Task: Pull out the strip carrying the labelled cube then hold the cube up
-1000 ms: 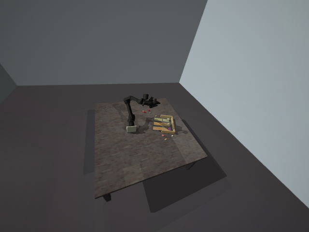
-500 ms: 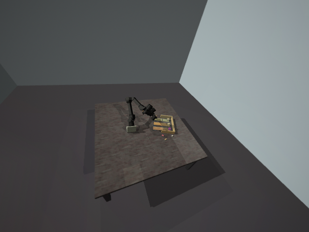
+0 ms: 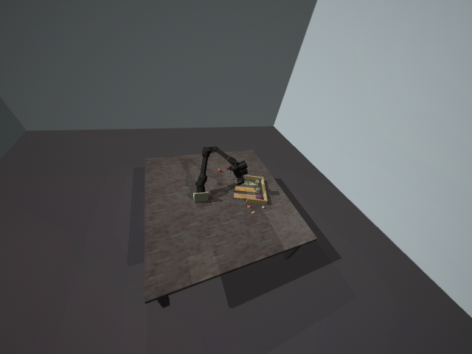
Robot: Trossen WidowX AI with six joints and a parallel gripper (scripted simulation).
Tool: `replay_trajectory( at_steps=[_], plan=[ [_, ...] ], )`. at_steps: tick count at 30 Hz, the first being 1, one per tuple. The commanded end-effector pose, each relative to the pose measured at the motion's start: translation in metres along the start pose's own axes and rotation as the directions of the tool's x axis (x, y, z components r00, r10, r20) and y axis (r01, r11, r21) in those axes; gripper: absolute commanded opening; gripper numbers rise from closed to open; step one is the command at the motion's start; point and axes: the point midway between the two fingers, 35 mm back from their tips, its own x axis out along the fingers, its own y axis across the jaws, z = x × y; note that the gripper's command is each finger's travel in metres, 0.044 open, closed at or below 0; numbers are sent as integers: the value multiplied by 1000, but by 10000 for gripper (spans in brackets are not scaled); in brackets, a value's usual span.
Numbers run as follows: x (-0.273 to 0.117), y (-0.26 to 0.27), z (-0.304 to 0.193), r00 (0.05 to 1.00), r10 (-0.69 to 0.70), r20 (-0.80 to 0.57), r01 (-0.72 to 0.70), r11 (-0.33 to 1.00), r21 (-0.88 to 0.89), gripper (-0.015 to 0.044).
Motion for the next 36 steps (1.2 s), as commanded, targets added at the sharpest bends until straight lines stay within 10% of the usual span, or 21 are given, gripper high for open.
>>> replay_trajectory(
  at_steps=[1, 9, 36],
  plan=[
    [22, 6, -1, 989, -28, -147, 35, 998, 49, 6],
    [65, 27, -22, 866, -76, -494, 153, 981, 117, 0],
    [98, 24, -41, 862, -77, -501, 156, 981, 117, 0]
  ],
)
